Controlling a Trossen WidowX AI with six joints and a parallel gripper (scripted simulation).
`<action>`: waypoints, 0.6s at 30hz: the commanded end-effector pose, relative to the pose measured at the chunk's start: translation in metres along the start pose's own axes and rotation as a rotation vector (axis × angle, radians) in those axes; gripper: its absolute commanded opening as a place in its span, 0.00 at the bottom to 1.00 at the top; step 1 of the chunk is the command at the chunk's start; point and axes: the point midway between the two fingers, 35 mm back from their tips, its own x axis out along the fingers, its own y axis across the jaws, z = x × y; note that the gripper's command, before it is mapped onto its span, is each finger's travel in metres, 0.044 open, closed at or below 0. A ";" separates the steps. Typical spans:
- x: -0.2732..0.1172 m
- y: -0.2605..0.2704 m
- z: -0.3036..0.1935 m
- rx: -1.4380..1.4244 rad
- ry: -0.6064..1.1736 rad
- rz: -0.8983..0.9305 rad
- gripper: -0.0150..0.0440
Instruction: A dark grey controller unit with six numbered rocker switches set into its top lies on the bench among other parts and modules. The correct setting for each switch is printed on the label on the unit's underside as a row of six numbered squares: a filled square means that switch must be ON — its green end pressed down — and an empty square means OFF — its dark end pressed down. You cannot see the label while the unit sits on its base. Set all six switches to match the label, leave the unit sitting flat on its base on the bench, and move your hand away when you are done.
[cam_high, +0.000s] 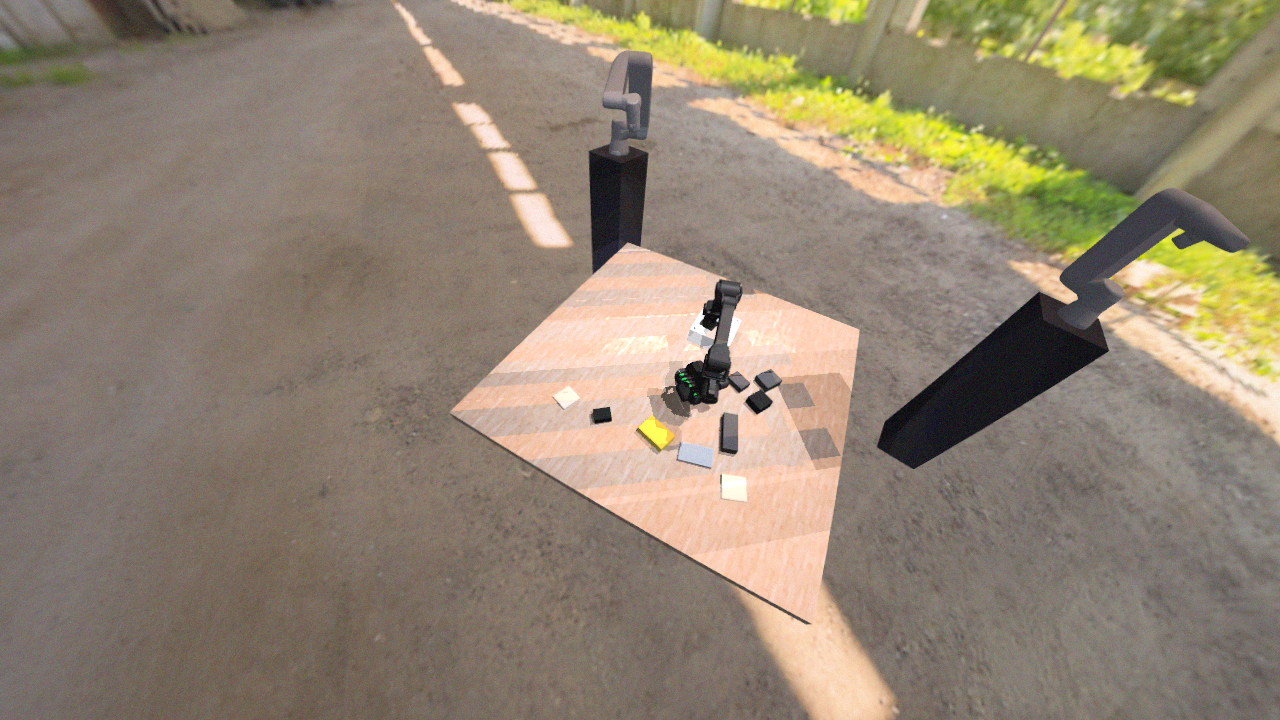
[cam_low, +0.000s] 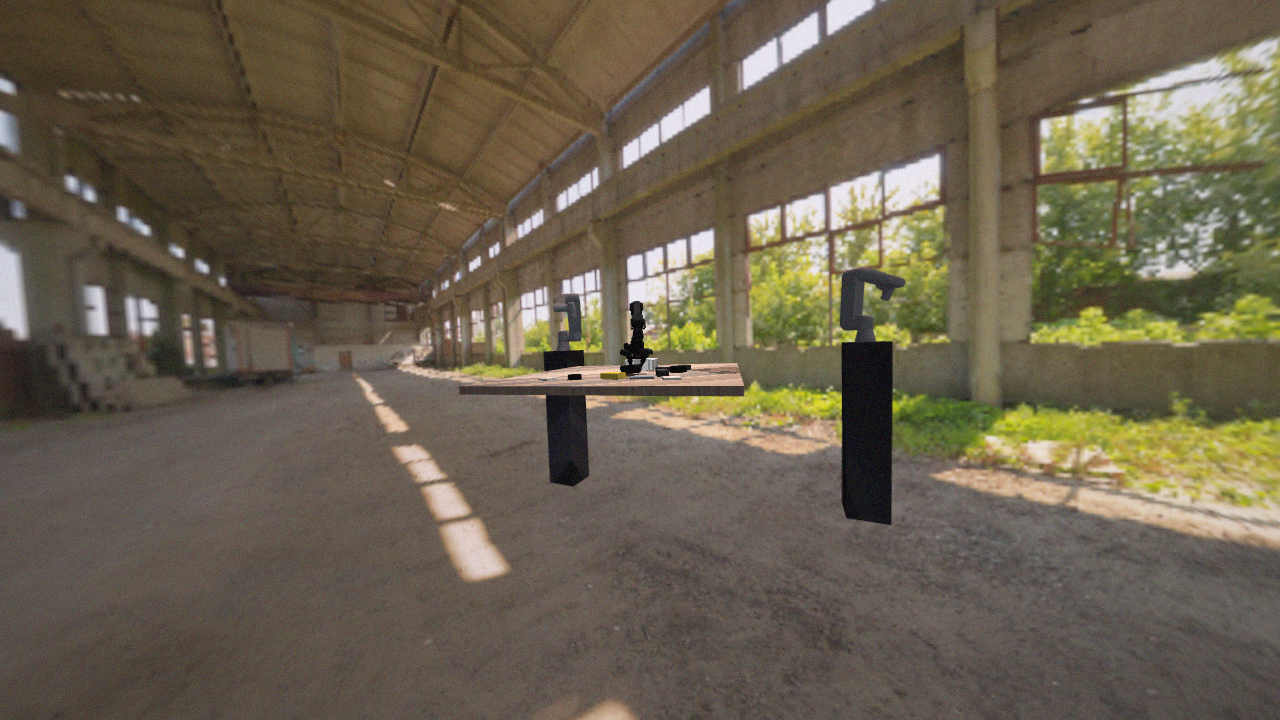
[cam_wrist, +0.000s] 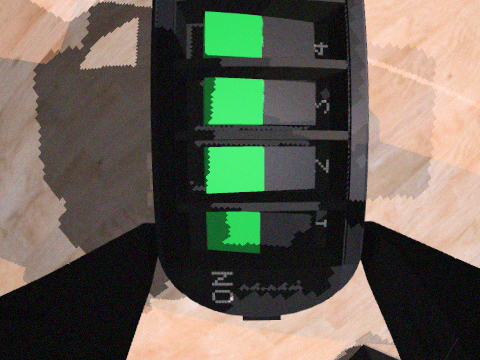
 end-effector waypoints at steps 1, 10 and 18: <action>-0.008 0.001 0.004 0.001 0.012 0.005 0.82; -0.013 0.001 0.009 0.001 0.030 0.005 0.82; -0.018 0.001 0.013 0.001 0.047 0.005 0.82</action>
